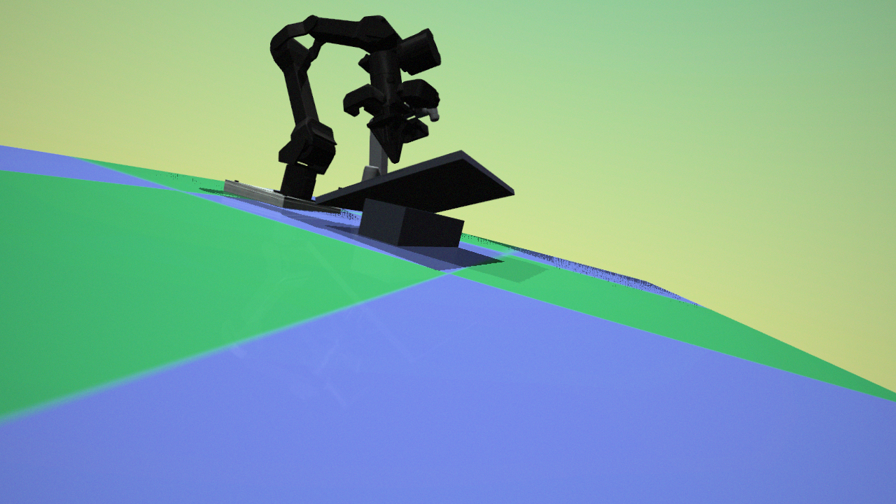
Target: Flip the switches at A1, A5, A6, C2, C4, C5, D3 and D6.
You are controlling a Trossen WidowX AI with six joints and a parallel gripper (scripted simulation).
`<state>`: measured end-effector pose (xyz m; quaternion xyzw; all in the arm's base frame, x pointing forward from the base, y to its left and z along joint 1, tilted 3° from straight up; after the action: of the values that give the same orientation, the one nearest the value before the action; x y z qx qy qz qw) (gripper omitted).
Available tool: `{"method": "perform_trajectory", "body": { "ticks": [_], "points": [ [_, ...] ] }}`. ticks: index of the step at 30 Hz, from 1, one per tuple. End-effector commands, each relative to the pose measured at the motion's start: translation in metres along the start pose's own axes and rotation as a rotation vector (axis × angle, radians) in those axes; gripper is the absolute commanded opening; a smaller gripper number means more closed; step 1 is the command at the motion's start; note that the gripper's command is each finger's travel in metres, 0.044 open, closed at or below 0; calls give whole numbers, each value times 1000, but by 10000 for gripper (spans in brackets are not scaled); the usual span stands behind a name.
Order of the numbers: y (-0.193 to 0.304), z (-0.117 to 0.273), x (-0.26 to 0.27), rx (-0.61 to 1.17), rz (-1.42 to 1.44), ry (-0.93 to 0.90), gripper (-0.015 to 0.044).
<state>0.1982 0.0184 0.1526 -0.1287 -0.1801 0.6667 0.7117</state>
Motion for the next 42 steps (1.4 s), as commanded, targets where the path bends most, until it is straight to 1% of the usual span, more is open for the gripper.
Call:
{"method": "perform_trajectory", "body": {
  "ticks": [1,4,7,10,11,15,18,32,42],
  "points": [
    [-9,0,-19,4,-1,-1,0],
    [-14,1,-38,-3,-1,0,0],
    [-16,-1,-43,-3,-1,0,0],
    [-17,-31,-43,17,-1,2,0],
    [-17,-34,-43,19,-1,2,0],
    [-17,-34,-43,19,-1,2,0],
    [-17,-42,-43,19,-1,2,0],
    [-17,-57,-43,18,-1,2,0],
    [-17,-58,-43,18,-1,2,0]
  ]
}}
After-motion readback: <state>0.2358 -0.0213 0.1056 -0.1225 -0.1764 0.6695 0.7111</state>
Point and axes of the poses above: the point midway between the two fingers, 35 mm back from their tips, its own z axis back along the fingers, its own x axis across the jaws, y = z × x, the point moved 1 cm from there along z, back along the fingers, and after that the axes turned 5 degrees about -z, right-handed, at the moved point
